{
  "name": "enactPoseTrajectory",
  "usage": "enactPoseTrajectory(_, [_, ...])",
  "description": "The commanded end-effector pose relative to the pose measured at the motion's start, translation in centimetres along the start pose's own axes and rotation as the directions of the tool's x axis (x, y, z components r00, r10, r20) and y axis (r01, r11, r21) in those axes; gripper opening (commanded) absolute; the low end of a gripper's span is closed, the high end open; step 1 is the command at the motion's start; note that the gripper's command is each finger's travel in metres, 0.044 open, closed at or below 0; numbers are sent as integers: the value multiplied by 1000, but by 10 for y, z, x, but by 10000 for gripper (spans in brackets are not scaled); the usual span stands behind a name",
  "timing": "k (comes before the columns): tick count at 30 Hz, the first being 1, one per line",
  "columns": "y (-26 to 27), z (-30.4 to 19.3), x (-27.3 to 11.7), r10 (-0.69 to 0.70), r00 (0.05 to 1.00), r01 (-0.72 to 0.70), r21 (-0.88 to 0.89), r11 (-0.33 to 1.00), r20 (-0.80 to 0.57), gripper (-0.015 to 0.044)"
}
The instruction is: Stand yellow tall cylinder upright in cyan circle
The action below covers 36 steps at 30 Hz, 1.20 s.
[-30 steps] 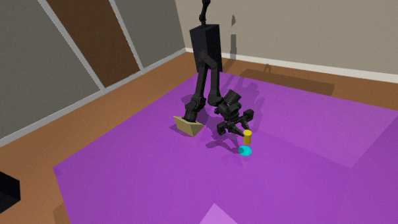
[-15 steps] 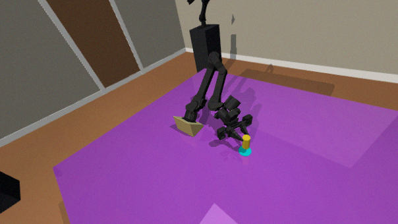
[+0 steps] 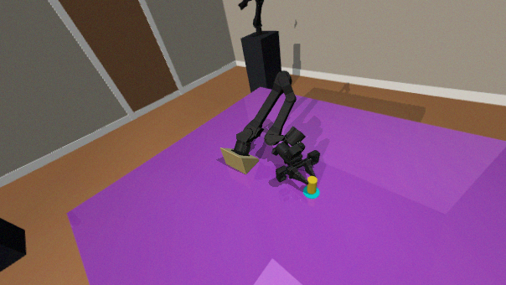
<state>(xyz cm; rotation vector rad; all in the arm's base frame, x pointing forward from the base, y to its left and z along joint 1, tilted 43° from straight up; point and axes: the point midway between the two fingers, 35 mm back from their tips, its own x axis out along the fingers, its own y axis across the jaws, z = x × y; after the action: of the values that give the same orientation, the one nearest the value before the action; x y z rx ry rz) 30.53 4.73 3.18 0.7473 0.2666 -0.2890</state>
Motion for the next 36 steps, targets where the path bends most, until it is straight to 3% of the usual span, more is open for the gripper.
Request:
enactPoseTrajectory(1, [-2,-5,1,-5,1000,5,1,1000,2,105])
enactPoseTrajectory(11, [-2,-5,1,-5,1000,5,1,1000,2,105])
enactPoseTrajectory(22, [-2,-5,1,-5,1000,5,1,1000,2,394])
enactPoseTrajectory(36, [2,24,4,-10,1000,10,2,1000,0,400])
